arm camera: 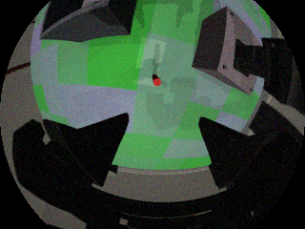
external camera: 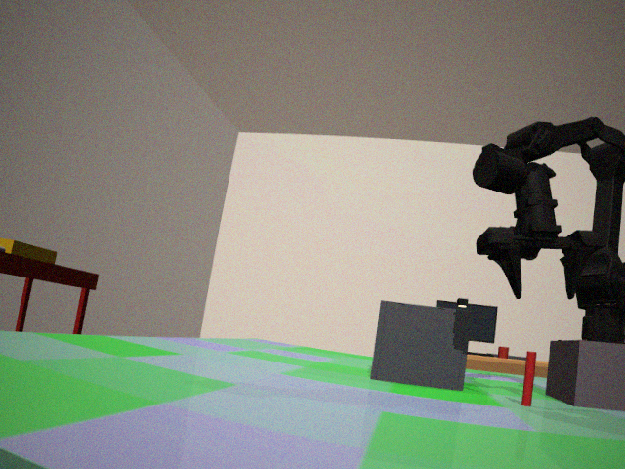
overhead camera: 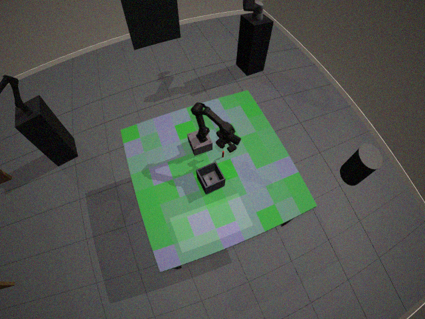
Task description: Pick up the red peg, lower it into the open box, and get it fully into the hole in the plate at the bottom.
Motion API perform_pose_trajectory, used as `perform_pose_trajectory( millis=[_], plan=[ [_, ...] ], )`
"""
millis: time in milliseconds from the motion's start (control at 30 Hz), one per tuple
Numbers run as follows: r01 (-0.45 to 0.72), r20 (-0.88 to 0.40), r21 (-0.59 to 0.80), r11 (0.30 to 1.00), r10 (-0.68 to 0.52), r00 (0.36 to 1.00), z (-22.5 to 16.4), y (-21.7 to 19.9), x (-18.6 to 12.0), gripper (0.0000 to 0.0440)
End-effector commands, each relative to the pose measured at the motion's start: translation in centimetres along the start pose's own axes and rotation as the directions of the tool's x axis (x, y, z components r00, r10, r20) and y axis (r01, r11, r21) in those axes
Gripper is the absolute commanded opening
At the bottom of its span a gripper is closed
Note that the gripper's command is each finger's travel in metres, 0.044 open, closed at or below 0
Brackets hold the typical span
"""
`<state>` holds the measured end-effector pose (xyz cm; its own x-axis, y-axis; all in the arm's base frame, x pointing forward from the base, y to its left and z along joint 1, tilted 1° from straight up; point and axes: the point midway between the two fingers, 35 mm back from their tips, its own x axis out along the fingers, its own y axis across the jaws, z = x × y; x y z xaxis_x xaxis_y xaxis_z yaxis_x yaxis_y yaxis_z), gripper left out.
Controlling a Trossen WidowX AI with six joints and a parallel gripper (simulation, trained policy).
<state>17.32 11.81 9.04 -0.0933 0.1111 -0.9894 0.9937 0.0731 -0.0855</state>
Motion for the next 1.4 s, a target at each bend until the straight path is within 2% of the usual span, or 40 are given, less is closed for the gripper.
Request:
perform_pose_trajectory(
  millis=[0, 467, 1100, 1233, 1367],
  plan=[
    [0.029, 0.036, -0.02, 0.999, -0.028, 0.999, 0.5, -0.4, 0.8, 0.0406],
    [0.09, 0.153, -0.091, 0.992, -0.076, 0.985, 2.1, -0.7, 4.6, 0.0408],
    [0.067, 0.24, -0.096, 0.993, -0.042, 0.97, 4.2, -0.3, 10.0, 0.0401],
    [0.062, 0.25, -0.093, 0.994, -0.037, 0.967, 4.4, -0.2, 10.9, 0.0372],
    [0.055, 0.248, -0.104, 0.993, -0.028, 0.968, 4.3, 0.2, 11.8, 0.0284]
  ],
)
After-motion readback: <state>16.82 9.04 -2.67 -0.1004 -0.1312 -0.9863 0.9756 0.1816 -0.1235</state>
